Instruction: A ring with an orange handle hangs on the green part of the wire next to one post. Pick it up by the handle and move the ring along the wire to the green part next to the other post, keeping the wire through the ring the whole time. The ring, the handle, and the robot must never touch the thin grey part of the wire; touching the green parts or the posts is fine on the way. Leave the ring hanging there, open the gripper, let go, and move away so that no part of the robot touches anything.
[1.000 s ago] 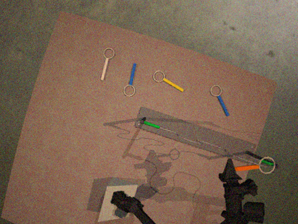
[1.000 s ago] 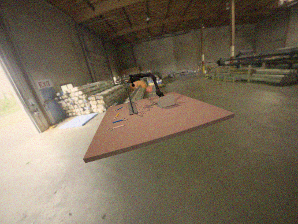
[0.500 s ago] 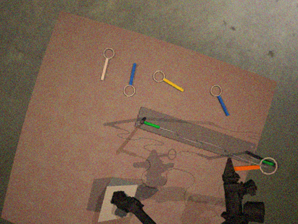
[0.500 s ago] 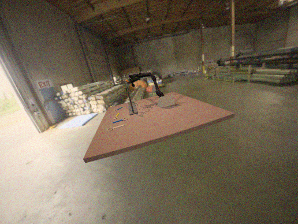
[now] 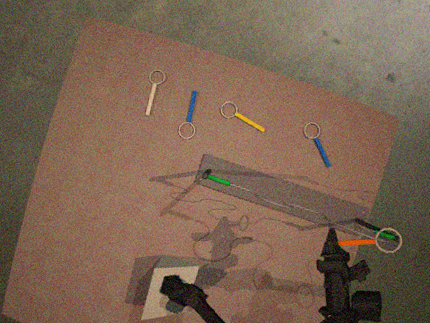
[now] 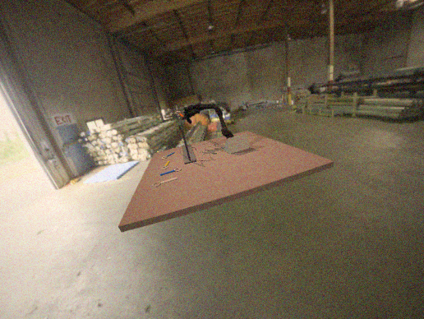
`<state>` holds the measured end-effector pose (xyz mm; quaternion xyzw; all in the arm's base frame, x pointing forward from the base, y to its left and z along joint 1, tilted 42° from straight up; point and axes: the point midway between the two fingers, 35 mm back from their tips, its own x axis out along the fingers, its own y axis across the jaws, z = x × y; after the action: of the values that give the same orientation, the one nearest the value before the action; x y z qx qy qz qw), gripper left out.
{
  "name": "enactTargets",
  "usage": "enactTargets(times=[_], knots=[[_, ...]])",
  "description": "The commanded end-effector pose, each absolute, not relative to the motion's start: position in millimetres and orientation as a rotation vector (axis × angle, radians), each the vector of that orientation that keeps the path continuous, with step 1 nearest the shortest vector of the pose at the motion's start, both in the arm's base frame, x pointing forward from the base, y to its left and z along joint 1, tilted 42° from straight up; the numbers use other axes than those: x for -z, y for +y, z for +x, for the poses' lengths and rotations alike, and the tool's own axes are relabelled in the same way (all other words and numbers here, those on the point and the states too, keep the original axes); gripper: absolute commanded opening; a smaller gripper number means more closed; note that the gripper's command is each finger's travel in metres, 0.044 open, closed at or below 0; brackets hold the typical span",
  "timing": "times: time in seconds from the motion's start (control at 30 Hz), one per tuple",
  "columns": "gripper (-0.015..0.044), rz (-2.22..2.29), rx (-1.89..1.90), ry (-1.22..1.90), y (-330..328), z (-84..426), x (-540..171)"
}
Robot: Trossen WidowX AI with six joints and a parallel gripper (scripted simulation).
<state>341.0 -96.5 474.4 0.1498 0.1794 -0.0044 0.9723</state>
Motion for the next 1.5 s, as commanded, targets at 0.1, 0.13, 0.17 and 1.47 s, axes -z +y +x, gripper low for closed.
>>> enactTargets(times=[0.1,0.13,0.17,1.47], knots=[[-0.015,0.206,0.04,0.366,-101,341,-473],[-0.015,0.194,0.043,0.366,-101,341,-473],[-0.015,0.181,0.047,0.366,-102,341,-473],[-0.015,-0.297,0.194,0.358,-122,340,-473]])
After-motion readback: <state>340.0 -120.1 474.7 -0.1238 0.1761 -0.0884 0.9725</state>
